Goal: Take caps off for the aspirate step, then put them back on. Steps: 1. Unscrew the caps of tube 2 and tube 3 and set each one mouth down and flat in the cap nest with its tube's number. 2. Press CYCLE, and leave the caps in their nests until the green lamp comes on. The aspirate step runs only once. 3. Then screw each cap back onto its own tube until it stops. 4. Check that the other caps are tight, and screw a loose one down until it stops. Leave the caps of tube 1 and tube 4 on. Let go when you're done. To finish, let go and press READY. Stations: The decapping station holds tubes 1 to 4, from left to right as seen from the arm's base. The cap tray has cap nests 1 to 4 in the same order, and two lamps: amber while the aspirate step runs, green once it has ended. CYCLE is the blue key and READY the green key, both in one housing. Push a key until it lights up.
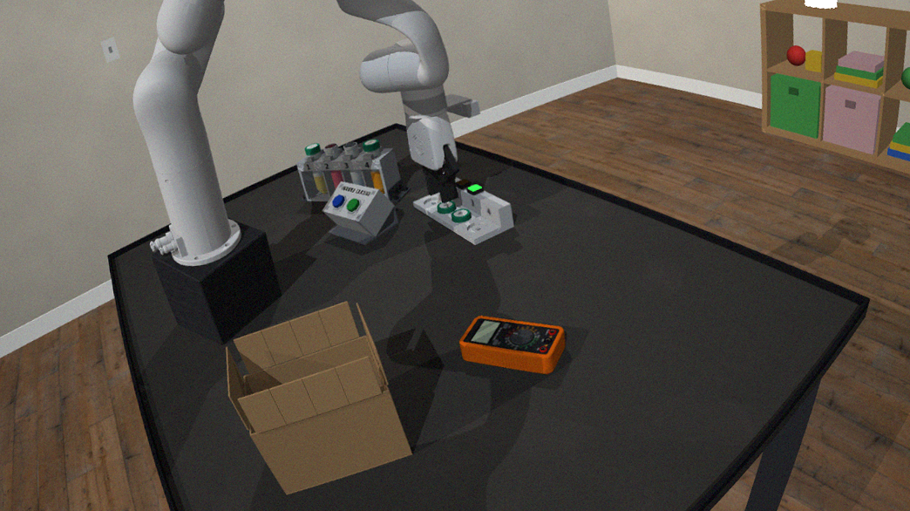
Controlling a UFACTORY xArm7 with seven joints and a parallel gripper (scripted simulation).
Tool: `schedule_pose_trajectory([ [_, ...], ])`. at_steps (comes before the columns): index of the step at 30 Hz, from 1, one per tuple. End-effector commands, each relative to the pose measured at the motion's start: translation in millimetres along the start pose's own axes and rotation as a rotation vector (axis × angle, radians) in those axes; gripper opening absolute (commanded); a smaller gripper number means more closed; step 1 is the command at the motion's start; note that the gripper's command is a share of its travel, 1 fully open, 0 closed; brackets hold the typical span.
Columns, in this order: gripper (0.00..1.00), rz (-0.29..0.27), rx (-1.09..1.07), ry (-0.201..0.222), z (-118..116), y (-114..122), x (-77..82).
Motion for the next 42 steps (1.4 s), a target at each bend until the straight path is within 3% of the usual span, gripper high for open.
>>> schedule_pose_trajectory([
  [1,0.46,0.012,-0.002,0.001,-2,-5,-12.9],
  [35,0.46,0.012,-0.002,0.001,-1,-3,-22.9],
  [36,0.00,0.012,-0.002,0.001,-1,-3,-22.9],
  [42,0.00,0.012,-0.002,0.001,-1,-3,-22.9],
])
Point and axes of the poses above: the point where the finger pads meet when closed, its own x axis back along the fingers, its own z axis across the jaws, y = z × x, the point moved 1 cm from there along x, back along the fingers, and after that the axes turned 15 degrees about -x, right-handed, at the moved point
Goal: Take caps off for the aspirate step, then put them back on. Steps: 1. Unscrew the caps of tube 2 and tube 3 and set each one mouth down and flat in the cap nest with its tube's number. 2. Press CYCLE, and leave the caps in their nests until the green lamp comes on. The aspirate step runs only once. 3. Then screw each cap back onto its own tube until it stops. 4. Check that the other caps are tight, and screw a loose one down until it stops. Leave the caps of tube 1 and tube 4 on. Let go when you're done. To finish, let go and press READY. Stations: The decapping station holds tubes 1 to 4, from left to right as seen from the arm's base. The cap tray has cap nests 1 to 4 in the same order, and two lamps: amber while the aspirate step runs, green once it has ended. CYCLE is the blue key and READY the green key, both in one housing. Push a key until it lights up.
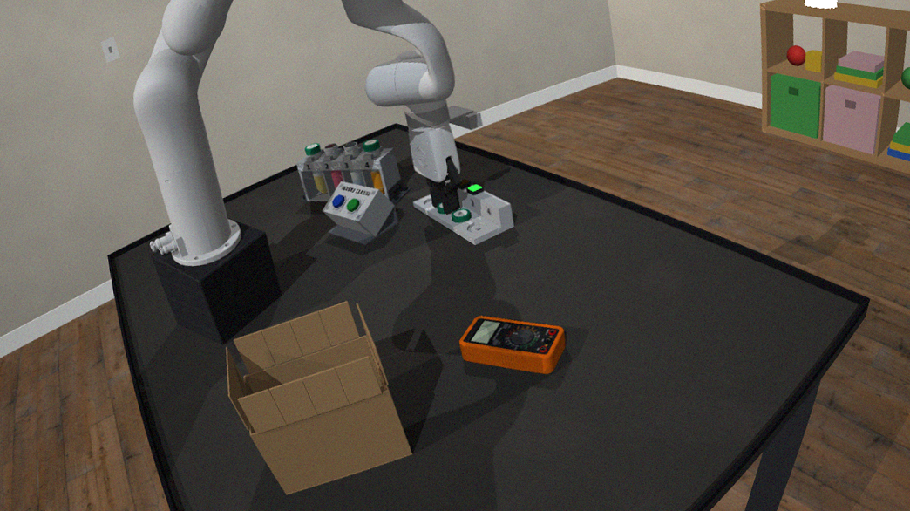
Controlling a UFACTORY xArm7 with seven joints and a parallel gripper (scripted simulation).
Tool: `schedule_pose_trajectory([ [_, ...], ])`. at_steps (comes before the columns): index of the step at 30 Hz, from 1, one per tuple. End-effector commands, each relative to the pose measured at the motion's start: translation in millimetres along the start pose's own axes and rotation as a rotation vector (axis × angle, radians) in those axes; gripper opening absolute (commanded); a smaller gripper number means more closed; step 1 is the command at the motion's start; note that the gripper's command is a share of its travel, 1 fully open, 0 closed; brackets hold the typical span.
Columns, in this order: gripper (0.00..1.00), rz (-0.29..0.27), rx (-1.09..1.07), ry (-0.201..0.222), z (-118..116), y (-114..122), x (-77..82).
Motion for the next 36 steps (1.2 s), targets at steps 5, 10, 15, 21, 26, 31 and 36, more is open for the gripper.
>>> schedule_pose_trajectory([
  [5,0.00,0.003,0.000,-0.001,-1,-1,1.0],
  [10,0.00,0.003,0.000,-0.001,-1,-1,11.0],
  [15,0.00,0.003,0.000,-0.001,-1,-1,36.0],
  [21,0.00,0.003,0.000,-0.001,-1,-1,66.0],
  [26,0.00,0.003,0.000,-0.001,-1,-1,81.0],
  [31,0.00,0.003,0.000,-0.001,-1,-1,106.1],
  [36,0.00,0.004,0.000,-0.001,-1,-1,131.1],
])
Point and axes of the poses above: the point where the finger pads meet when closed, its own x axis back along the fingers, its own z axis across the jaws, y = z × x, the point moved 1 cm from there along x, back along the fingers, and after that the axes turned 15 degrees about -x, right-handed, at the moved point
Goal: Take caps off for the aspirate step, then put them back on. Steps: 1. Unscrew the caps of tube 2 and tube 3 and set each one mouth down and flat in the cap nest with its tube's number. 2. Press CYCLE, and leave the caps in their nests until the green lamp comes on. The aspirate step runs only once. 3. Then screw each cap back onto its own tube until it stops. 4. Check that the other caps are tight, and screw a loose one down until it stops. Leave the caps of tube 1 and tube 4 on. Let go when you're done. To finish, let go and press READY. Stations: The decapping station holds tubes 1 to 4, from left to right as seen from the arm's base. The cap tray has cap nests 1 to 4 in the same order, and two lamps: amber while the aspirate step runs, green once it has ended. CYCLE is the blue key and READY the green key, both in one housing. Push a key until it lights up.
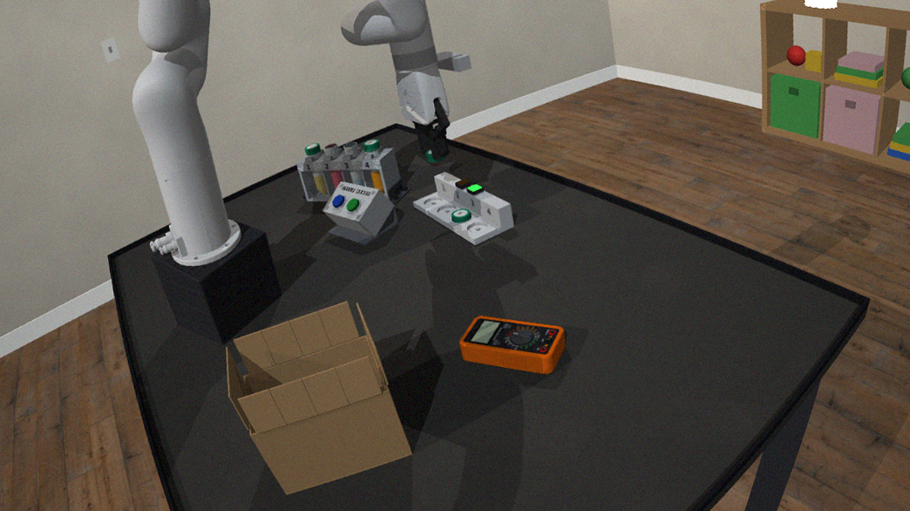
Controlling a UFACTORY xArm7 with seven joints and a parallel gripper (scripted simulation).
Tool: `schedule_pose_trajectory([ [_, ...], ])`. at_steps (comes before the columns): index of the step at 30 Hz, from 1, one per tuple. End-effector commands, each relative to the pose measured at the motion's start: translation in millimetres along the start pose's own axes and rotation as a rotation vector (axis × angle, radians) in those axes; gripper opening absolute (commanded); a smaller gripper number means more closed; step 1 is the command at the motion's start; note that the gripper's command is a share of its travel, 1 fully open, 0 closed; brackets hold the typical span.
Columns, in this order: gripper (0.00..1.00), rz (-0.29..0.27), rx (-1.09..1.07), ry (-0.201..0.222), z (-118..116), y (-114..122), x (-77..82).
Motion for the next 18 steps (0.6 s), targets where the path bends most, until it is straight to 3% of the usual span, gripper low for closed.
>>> schedule_pose_trajectory([
  [1,0.00,-0.001,0.000,-0.004,0,-1,27.2],
  [8,0.00,-0.001,0.000,-0.004,0,-1,31.7],
  [11,0.00,-0.002,-0.250,-0.004,-20,13,31.9],
  [18,0.00,-0.002,-0.468,-0.004,-53,37,32.1],
])
Point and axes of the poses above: the point where the finger pads meet when closed, its own x axis back along the fingers, its own z axis across the jaws, y = z × x, the point moved 1 cm from there along x, back along the fingers, and after that the axes turned 15 degrees about -x, right-handed, at the moved point
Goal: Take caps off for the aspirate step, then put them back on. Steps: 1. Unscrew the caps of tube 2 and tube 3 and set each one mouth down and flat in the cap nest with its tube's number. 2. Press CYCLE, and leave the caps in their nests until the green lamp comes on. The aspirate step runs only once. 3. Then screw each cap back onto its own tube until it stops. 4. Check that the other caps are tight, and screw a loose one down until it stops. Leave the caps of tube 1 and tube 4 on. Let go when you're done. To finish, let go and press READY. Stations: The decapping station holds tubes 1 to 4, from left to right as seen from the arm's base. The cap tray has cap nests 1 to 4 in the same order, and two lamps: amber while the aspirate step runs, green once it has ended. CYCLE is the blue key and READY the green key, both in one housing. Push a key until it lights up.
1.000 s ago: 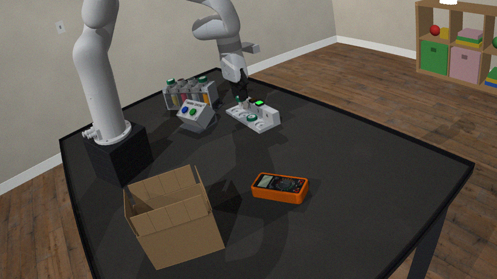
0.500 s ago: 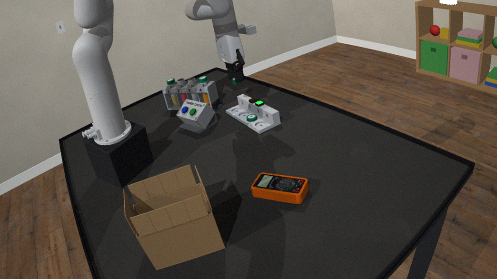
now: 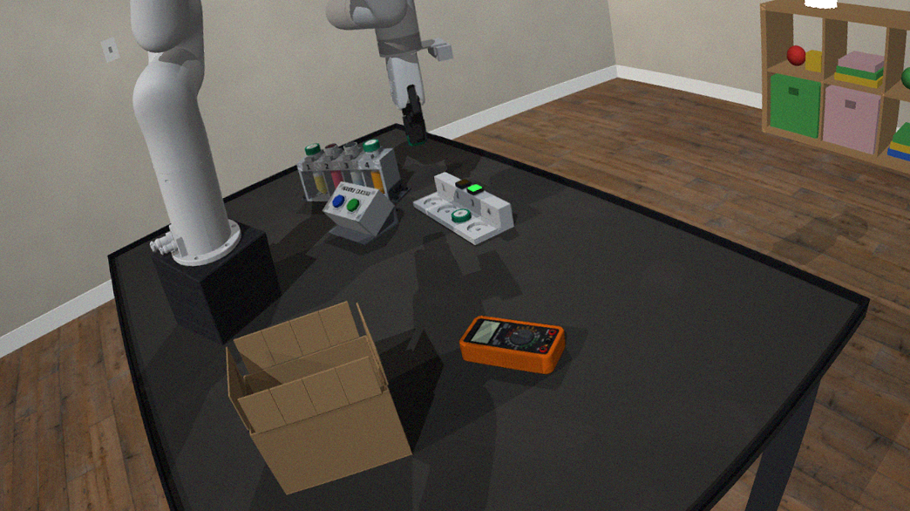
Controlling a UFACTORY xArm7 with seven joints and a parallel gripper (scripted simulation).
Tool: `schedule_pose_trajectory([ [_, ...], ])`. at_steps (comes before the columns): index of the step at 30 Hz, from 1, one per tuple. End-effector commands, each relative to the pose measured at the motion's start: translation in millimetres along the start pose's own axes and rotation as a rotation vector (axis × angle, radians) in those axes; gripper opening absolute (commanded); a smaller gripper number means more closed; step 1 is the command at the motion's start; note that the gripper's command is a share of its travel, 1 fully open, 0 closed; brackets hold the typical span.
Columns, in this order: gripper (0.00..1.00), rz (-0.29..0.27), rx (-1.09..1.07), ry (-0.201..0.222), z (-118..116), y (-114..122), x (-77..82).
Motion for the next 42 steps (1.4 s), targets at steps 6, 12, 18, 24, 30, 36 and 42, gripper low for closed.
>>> schedule_pose_trajectory([
  [6,0.00,0.036,-0.158,0.020,-36,45,-0.4],
  [12,0.00,0.036,-0.158,0.020,-61,79,-2.1],
  [18,0.00,0.036,-0.158,0.019,-87,114,-3.8],
  [24,0.00,0.035,-0.158,0.019,-106,140,-5.1],
  [30,0.00,0.035,-0.158,0.019,-132,174,-6.8],
  [36,0.00,0.035,-0.158,0.019,-157,209,-8.5],
  [42,0.00,0.035,-0.158,0.019,-157,209,-8.5],
])
Point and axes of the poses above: the point where the finger pads meet when closed, its own x axis back along the fingers, its own z axis across the jaws, y = z × x, the point moved 1 cm from there along x, back along the fingers, and after that the axes turned 15 degrees about -x, right-handed, at the moved point
